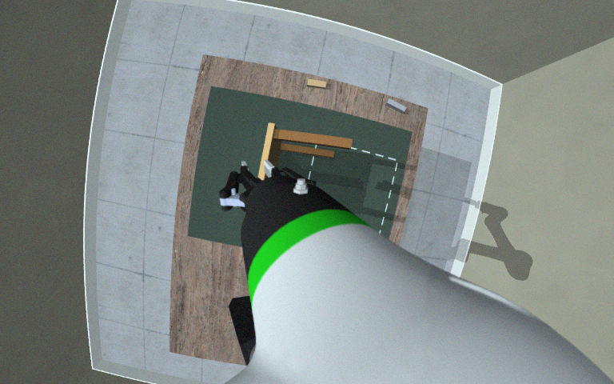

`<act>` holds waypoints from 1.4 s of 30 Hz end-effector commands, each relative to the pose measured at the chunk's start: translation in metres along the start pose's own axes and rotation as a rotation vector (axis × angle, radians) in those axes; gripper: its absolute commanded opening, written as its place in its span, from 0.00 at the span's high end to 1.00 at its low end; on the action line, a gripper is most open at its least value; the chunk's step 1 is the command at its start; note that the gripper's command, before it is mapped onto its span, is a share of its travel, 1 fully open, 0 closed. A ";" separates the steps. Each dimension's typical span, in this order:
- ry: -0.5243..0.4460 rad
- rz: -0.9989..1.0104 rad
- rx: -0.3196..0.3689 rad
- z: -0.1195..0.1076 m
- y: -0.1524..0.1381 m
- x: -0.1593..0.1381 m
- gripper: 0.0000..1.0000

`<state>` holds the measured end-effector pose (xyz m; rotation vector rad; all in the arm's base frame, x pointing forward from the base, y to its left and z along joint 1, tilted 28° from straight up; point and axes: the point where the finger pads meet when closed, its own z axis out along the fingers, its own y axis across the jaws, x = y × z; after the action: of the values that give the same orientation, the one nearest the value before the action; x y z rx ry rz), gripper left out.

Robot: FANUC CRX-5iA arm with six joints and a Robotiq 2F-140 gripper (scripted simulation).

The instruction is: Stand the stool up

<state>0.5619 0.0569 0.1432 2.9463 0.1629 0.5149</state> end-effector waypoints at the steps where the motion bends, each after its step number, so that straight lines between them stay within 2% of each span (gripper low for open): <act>1: -0.140 0.125 -0.205 0.003 -0.003 -0.002 0.67; 6: -0.246 0.220 -0.362 0.003 -0.003 -0.002 0.67; 7: -0.255 0.227 -0.373 0.003 -0.003 -0.002 0.67; 42: -0.255 0.227 -0.373 0.009 -0.001 -0.003 0.67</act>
<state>0.5614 0.0559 0.1334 2.6390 -0.2703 0.1632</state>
